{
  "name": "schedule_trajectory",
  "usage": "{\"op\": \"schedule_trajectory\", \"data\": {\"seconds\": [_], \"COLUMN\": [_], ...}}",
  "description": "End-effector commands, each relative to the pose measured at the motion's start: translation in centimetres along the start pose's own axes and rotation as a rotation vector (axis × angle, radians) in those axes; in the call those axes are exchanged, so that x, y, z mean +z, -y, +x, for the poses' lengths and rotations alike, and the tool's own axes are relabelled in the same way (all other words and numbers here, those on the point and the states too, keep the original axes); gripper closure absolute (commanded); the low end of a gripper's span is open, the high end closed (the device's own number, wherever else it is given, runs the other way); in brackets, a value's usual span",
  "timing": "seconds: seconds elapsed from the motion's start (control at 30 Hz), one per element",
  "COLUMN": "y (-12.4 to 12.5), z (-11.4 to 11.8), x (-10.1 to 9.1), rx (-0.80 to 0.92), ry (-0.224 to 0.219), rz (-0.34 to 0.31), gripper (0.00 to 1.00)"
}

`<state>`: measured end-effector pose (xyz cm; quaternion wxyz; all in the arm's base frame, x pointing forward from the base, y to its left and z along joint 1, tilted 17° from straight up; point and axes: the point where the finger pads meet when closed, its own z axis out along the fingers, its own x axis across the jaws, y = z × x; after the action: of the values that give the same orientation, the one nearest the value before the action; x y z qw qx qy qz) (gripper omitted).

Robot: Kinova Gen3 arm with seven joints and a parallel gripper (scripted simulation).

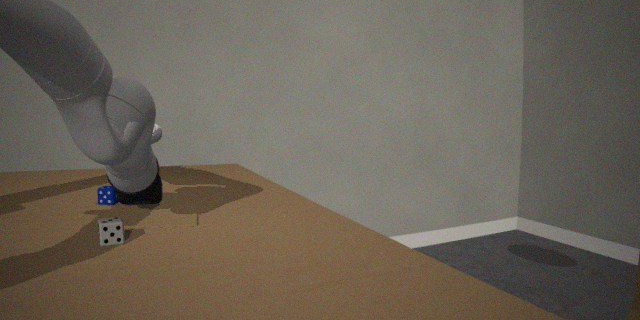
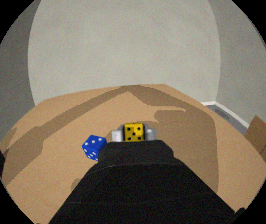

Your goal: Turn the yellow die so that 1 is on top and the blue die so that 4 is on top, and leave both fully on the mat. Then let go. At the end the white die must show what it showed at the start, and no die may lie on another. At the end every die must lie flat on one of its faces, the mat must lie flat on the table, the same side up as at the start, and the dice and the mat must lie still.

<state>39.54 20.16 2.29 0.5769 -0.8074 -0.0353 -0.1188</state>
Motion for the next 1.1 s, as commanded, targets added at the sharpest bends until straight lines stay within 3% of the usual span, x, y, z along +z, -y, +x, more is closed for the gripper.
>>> {"op": "schedule_trajectory", "data": {"seconds": [0.0, 0.13, 0.17, 0.23, 0.27, 0.4, 0.53, 1.07], "y": [0.04, 0.04, 0.04, 0.04, 0.04, 0.04, 0.04, 0.04], "z": [0.02, 0.02, 0.02, 0.02, 0.02, 0.02, 0.02, 0.02], "x": [-0.03, -0.03, -0.03, -0.03, -0.03, -0.03, -0.03, -0.03], "rx": [-0.001, -0.001, -0.001, -0.001, -0.001, -0.001, -0.001, -0.001], "ry": [0.000, 0.000, 0.000, 0.000, 0.000, 0.000, 0.000, 0.000], "rz": [0.000, 0.000, 0.000, 0.000, 0.000, 0.000, 0.000, 0.000], "gripper": [0.43, 0.37, 0.31, 0.31, 0.25, 0.25, 0.13, 0.13]}}
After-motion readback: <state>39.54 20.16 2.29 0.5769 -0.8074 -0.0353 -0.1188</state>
